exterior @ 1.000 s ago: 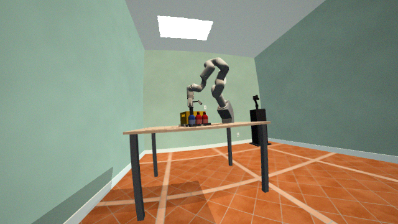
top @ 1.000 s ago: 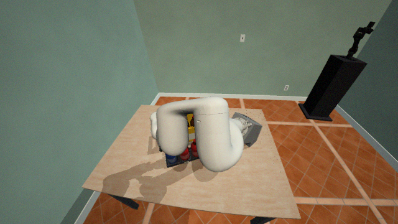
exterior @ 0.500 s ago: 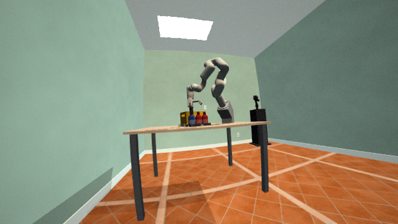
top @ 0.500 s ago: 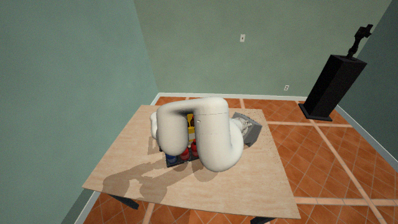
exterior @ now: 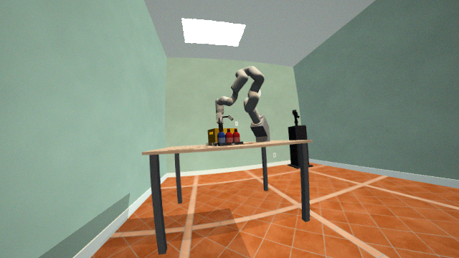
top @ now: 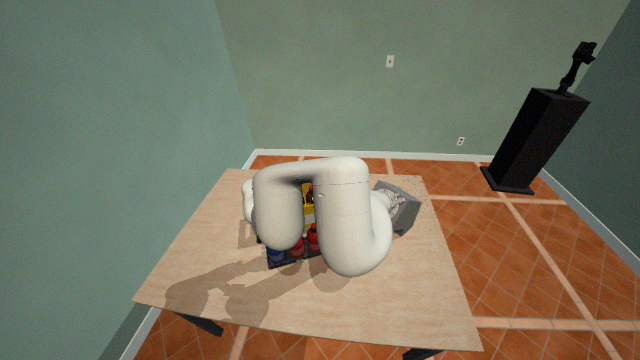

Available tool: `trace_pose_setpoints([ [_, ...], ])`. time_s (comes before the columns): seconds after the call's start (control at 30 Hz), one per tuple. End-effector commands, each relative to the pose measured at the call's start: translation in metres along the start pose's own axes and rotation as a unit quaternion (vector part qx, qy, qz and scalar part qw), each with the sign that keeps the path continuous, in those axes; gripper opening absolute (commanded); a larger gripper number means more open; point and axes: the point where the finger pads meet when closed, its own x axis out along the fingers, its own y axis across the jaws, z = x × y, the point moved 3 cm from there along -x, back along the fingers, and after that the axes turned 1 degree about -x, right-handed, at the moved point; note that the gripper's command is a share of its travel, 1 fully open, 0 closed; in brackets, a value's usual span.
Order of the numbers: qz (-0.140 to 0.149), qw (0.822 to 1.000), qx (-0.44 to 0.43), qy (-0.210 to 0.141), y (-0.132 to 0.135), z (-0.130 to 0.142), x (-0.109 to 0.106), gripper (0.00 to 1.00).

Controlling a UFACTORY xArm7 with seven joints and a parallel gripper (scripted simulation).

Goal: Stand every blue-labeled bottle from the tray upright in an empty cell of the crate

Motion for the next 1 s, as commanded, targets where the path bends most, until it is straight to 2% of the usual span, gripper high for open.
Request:
trace_pose_setpoints([
  [0.0,0.001,1.0,0.0,-0.003,0.001,0.002,-0.003,0.0],
  [0.97,0.001,1.0,0.0,-0.003,0.0,0.001,-0.032,0.0],
])
